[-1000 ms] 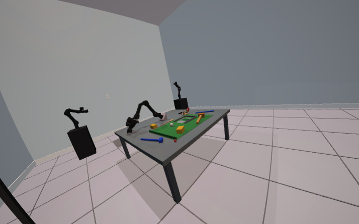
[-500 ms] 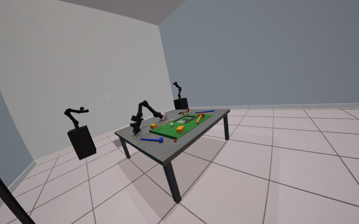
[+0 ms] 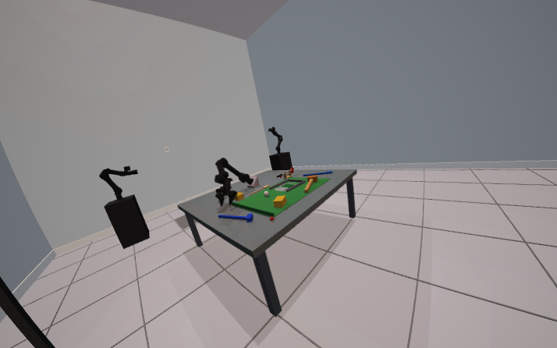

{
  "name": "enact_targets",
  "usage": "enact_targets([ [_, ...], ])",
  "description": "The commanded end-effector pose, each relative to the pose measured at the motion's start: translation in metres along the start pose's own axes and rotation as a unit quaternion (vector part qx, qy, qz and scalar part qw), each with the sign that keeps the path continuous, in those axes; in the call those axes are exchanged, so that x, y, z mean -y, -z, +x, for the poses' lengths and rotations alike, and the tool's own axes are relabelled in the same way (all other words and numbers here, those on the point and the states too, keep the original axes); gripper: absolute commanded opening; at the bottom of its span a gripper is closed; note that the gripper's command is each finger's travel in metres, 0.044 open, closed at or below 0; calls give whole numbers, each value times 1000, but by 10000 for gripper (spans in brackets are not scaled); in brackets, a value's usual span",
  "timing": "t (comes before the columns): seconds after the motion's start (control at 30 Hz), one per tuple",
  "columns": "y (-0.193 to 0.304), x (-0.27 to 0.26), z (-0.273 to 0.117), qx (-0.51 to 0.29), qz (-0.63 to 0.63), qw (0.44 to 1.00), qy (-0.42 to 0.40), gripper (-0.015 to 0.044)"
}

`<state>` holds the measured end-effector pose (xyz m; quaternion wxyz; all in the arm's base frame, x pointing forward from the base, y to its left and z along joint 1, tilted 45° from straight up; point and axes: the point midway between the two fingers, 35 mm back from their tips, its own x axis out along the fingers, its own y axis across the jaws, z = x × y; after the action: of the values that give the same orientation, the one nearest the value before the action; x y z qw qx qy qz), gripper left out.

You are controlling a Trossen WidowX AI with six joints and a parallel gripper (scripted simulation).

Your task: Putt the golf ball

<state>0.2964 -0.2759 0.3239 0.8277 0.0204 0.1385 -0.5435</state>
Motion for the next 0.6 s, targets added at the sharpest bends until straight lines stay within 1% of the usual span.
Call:
enact_targets([
  [0.0,9,-43,-6,-4,-47,998,-50,440],
  [0.1,17,-77,-17,-3,-81,992,-92,440],
  [0.23,33,-129,-42,-9,-119,979,-162,440],
  [0.4,75,-177,-62,-42,-207,952,-219,440],
  [0.57,128,-224,-101,-66,-306,908,-278,440],
])
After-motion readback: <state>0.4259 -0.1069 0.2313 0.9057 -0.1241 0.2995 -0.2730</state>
